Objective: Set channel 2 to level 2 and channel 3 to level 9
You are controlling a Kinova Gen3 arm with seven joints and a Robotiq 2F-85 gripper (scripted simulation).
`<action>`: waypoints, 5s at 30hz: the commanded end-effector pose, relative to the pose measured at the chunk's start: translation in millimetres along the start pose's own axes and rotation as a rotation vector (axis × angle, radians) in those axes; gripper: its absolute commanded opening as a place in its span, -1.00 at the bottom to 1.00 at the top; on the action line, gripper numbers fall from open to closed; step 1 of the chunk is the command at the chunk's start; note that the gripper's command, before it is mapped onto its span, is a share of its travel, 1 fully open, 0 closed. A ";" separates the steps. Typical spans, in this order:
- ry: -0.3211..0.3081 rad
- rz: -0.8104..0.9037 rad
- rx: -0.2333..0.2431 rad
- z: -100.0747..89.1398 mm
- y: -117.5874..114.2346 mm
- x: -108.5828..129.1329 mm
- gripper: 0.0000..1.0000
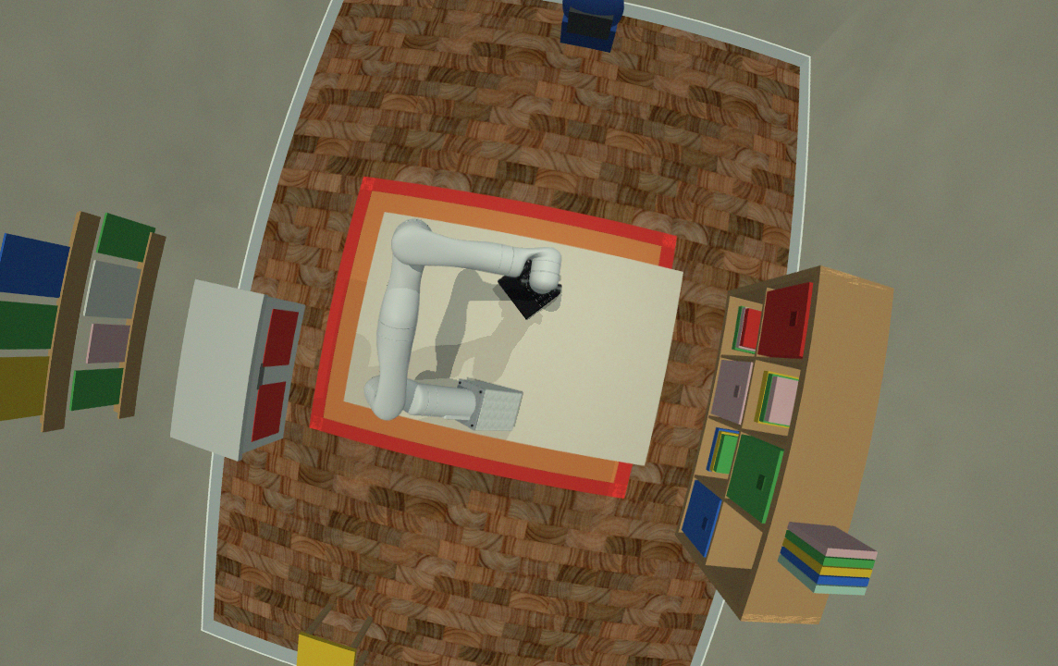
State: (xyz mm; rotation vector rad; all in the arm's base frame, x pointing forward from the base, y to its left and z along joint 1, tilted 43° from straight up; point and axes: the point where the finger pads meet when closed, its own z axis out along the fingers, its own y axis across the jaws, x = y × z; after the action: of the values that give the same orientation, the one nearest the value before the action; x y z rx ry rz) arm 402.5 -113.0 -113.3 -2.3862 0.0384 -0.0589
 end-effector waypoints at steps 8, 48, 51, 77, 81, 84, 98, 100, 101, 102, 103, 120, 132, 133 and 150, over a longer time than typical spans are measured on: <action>0.000 0.255 -0.005 -0.1 -0.8 5.3 -1.00; 0.012 0.712 -0.010 -1.7 -2.6 15.7 -1.00; 0.012 0.718 -0.010 -1.7 -2.7 15.8 -1.00; 0.012 0.722 -0.010 -1.7 -2.7 15.9 -1.00; 0.012 0.722 -0.010 -1.7 -2.7 15.9 -1.00; 0.012 0.722 -0.010 -1.7 -2.7 15.9 -1.00; 0.012 0.722 -0.010 -1.6 -2.7 15.9 -1.00; 0.012 0.722 -0.010 -1.6 -2.7 15.9 -1.00; 0.012 0.722 -0.010 -1.5 -2.7 15.9 -1.00; 0.012 0.722 -0.010 -1.4 -2.7 15.9 -1.00; 0.012 0.722 -0.010 -1.2 -2.7 16.0 -1.00; 0.012 0.723 -0.010 5.2 -2.5 16.4 -1.00; 0.012 0.723 -0.010 13.1 -2.3 17.0 -1.00; 0.012 0.723 -0.010 13.1 -2.3 17.0 -1.00; 0.012 0.723 -0.010 20.8 -2.1 17.6 -1.00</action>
State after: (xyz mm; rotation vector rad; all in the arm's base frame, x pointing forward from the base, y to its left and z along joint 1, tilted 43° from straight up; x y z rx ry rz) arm 421.1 -97.4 -126.7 -2.2442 0.8931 0.2693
